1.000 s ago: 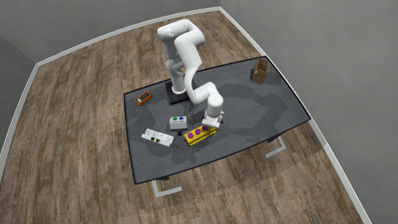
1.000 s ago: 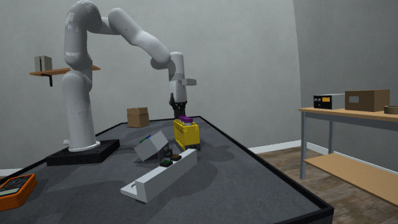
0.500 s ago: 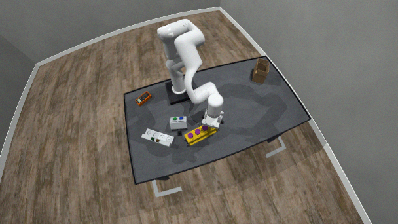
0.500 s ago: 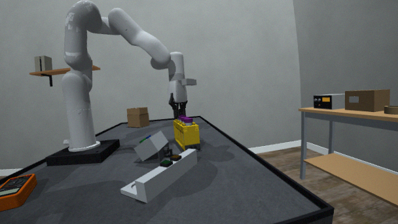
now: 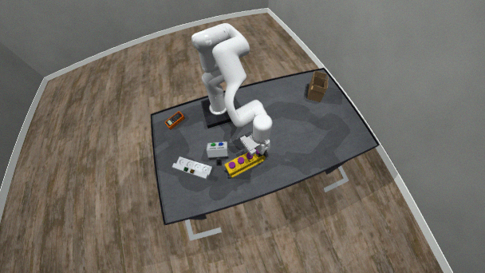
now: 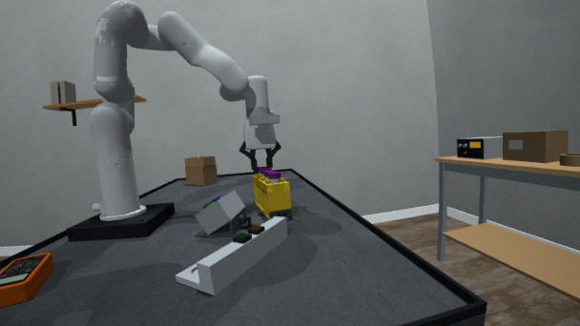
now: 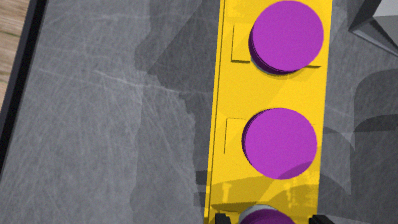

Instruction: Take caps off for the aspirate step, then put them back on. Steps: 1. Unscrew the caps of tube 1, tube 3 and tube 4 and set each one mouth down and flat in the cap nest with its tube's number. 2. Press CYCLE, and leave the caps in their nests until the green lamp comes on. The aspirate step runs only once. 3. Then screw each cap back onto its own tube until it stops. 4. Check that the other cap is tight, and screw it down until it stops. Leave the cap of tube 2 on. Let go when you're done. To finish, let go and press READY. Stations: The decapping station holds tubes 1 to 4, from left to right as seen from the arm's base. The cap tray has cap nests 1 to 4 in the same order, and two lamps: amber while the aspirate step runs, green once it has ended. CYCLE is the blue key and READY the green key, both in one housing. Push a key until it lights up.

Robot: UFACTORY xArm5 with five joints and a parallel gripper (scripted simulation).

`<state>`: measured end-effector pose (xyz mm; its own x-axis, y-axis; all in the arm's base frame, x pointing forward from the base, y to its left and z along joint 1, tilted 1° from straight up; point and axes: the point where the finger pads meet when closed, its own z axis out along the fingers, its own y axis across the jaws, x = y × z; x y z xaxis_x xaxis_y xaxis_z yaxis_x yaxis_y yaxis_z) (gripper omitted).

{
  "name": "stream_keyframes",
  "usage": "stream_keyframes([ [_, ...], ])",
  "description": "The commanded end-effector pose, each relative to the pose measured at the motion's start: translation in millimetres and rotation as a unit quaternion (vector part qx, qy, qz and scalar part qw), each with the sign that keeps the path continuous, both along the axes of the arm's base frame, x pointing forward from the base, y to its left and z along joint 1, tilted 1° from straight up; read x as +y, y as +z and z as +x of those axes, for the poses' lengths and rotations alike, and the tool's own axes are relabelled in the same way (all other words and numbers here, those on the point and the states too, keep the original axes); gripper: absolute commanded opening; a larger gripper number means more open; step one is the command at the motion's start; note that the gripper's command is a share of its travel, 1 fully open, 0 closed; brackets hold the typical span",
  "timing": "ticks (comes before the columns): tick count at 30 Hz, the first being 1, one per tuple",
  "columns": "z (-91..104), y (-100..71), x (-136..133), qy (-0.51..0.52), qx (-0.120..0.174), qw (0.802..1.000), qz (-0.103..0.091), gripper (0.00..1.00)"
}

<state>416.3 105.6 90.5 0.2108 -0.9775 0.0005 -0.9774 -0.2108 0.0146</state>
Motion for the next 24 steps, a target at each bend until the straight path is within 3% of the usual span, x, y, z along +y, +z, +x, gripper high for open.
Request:
stream_keyframes([
  [1,1.1,1.2,0.3,-0.139,-0.001,0.990,0.003,0.46],
  [6,1.1,1.2,0.3,-0.212,-0.001,0.977,0.002,0.46],
  [8,1.1,1.2,0.3,-0.300,-0.001,0.954,0.001,0.46],
  [13,1.1,1.2,0.3,-0.407,-0.001,0.914,-0.001,0.46],
  [20,1.1,1.2,0.3,-0.414,-0.001,0.910,-0.001,0.46],
  [21,1.1,1.2,0.3,-0.414,-0.001,0.910,-0.001,0.00],
  [24,1.1,1.2,0.3,-0.414,-0.001,0.910,-0.001,0.00],
])
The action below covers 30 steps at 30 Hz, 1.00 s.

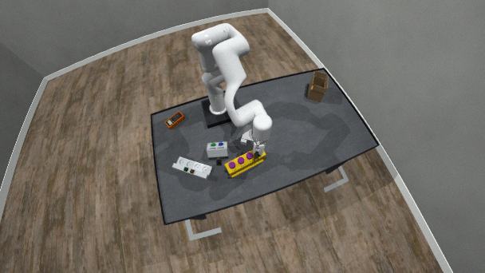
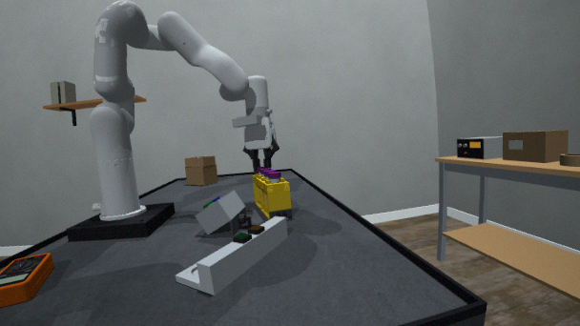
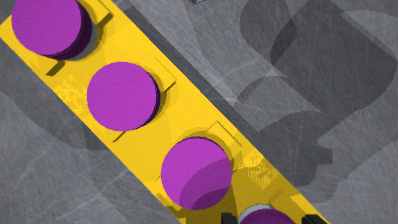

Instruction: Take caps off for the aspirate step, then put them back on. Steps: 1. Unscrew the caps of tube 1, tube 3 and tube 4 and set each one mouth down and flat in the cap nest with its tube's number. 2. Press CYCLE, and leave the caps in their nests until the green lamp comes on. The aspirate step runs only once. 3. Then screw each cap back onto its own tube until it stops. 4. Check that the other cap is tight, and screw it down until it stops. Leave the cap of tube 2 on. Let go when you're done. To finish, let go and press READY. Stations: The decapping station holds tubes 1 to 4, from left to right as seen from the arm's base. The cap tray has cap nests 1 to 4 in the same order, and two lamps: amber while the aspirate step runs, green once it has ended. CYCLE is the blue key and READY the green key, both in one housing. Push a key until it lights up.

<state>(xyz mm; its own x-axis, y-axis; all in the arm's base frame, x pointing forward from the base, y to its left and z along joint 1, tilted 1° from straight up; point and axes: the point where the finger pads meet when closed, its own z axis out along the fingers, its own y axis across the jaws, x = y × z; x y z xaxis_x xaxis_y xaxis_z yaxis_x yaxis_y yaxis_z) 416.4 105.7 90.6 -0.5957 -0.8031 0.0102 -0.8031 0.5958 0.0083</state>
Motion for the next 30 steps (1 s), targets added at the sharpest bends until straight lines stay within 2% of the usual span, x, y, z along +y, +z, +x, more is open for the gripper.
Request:
stream_keyframes([
  [1,1.0,1.1,0.2,-0.002,-0.001,1.000,0.005,0.00],
  [11,1.0,1.1,0.2,-0.002,-0.001,1.000,0.005,0.00],
  [14,1.0,1.1,0.2,0.073,-0.001,0.997,0.005,0.00],
  [16,1.0,1.1,0.2,0.073,-0.001,0.997,0.005,0.00],
  [18,1.0,1.1,0.2,0.123,-0.001,0.992,0.006,0.00],
  [24,1.0,1.2,0.2,0.270,-0.001,0.963,0.008,0.00],
  [30,1.0,1.3,0.2,0.410,-0.001,0.912,0.009,0.00],
])
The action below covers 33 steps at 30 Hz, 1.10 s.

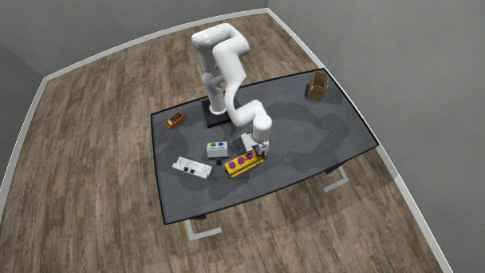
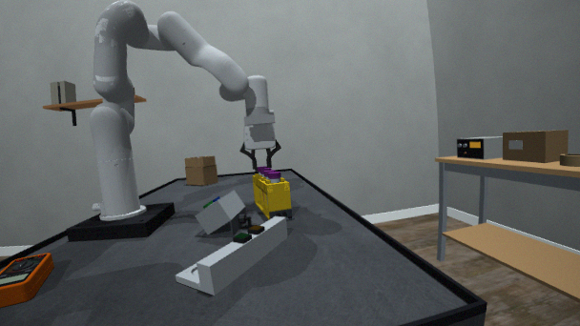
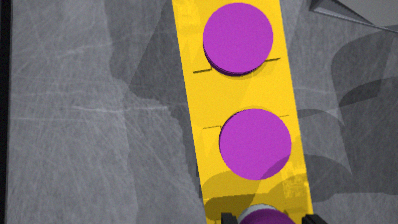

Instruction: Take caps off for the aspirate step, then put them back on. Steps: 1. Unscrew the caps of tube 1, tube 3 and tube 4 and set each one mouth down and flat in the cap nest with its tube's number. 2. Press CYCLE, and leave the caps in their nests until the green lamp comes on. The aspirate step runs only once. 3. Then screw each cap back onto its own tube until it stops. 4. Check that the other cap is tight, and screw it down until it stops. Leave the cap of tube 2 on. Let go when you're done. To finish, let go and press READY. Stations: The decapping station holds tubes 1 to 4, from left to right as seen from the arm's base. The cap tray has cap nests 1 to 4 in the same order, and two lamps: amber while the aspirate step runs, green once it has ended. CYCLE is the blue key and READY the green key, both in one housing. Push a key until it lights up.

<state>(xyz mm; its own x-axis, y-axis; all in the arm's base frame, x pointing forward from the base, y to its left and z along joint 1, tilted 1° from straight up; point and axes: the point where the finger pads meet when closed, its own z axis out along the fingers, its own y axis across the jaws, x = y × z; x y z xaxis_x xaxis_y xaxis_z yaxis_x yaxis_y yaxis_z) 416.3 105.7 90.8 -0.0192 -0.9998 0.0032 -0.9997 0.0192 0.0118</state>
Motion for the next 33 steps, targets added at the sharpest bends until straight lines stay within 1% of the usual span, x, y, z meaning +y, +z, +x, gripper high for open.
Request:
stream_keyframes([
  [1,1.1,1.1,0.2,0.138,0.000,0.990,0.006,0.00],
  [3,1.1,1.1,0.2,0.138,0.000,0.990,0.006,0.00],
  [8,1.1,1.2,0.2,0.260,0.000,0.965,0.007,0.00],
  [12,1.1,1.3,0.2,0.356,-0.001,0.935,0.008,0.00],
  [16,1.1,1.3,0.2,0.447,-0.001,0.894,0.009,0.00],
  [17,1.1,1.3,0.2,0.456,-0.001,0.890,0.009,0.00],
  [23,1.1,1.3,0.2,0.456,-0.001,0.890,0.009,0.00],
  [24,1.1,1.3,0.2,0.456,-0.001,0.890,0.009,0.46],
  [33,1.1,1.3,0.2,0.456,-0.001,0.890,0.009,0.46],
])
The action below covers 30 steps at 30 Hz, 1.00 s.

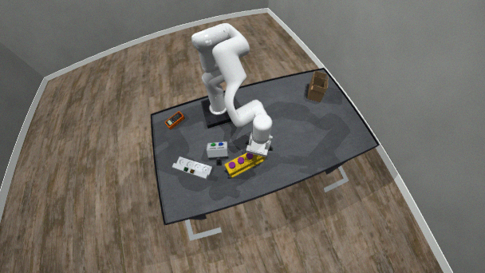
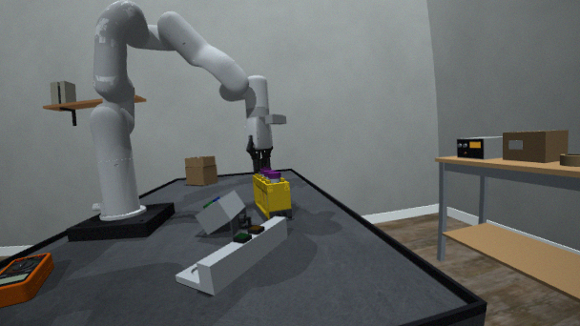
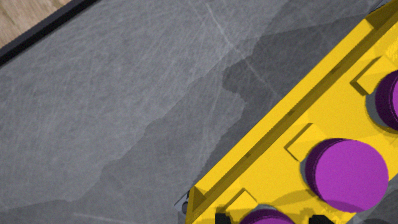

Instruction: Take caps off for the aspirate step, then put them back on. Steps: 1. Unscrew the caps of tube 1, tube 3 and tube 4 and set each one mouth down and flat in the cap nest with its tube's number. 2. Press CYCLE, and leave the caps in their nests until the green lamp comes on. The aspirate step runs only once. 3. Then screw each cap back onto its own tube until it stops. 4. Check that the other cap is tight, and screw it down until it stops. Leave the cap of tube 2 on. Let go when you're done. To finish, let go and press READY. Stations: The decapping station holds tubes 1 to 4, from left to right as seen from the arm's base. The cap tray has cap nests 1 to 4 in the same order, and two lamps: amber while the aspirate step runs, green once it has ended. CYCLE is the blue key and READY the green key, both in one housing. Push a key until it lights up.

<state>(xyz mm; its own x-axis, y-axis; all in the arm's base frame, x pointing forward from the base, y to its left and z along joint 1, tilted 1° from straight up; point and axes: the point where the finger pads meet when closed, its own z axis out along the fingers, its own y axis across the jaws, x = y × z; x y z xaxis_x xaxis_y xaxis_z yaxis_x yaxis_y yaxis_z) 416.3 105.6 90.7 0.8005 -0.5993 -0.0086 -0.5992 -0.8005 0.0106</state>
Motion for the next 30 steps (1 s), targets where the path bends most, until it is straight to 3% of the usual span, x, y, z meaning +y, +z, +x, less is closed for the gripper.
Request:
stream_keyframes([
  [1,1.2,1.4,0.3,0.000,-0.001,1.000,0.005,0.46],
  [5,1.2,1.4,0.3,-0.083,-0.001,0.997,0.004,0.46],
  [11,1.2,1.4,0.3,-0.254,0.000,0.967,0.001,0.46],
  [19,1.2,1.4,0.3,-0.439,0.000,0.898,-0.002,0.46],
  [21,1.2,1.4,0.3,-0.439,0.000,0.898,-0.002,0.46],
  [22,1.2,1.4,0.3,-0.486,0.000,0.874,-0.002,0.46],
  [23,1.2,1.4,0.3,-0.500,0.000,0.866,-0.002,0.46],
  [29,1.2,1.4,0.3,-0.500,0.000,0.866,-0.002,0.46],
  [30,1.2,1.4,0.3,-0.500,0.000,0.866,-0.002,0.00],
])
